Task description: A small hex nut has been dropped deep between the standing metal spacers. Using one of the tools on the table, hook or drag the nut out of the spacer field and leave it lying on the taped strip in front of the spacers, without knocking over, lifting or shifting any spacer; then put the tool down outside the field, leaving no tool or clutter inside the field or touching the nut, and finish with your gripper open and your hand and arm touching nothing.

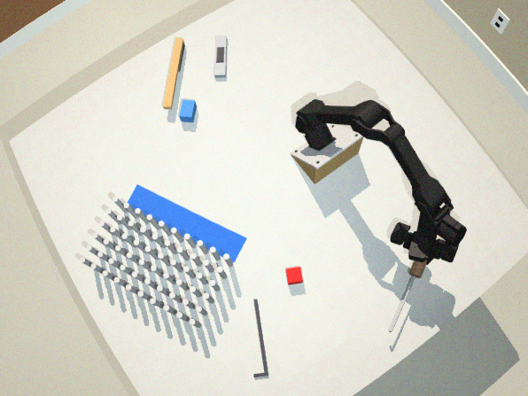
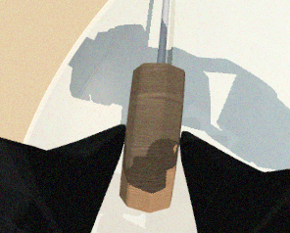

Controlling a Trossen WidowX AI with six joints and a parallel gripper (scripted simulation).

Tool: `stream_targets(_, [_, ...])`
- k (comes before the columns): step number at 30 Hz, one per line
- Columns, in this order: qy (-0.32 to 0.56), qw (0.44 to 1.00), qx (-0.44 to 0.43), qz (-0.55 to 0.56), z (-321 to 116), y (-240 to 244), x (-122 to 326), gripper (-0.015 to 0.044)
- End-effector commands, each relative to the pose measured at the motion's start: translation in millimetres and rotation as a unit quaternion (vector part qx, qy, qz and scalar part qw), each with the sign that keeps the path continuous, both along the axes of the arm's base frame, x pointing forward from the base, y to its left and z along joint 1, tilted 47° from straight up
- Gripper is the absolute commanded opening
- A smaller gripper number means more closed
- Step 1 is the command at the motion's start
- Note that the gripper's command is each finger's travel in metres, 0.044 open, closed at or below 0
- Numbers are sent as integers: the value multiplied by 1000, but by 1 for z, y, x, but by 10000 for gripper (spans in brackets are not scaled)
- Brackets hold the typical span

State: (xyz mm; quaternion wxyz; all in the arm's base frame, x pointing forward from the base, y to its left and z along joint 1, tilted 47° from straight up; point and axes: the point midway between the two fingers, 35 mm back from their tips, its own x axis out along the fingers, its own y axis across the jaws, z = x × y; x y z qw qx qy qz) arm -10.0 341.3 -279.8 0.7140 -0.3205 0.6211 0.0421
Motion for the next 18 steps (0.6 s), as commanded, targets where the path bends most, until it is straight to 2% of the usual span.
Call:
stream_targets(1, [0, 1000, 3, 3, 13, 17, 0, 0])
stream_targets(18, [-2, 1000, 3, 5, 81, 71, 3, 0])
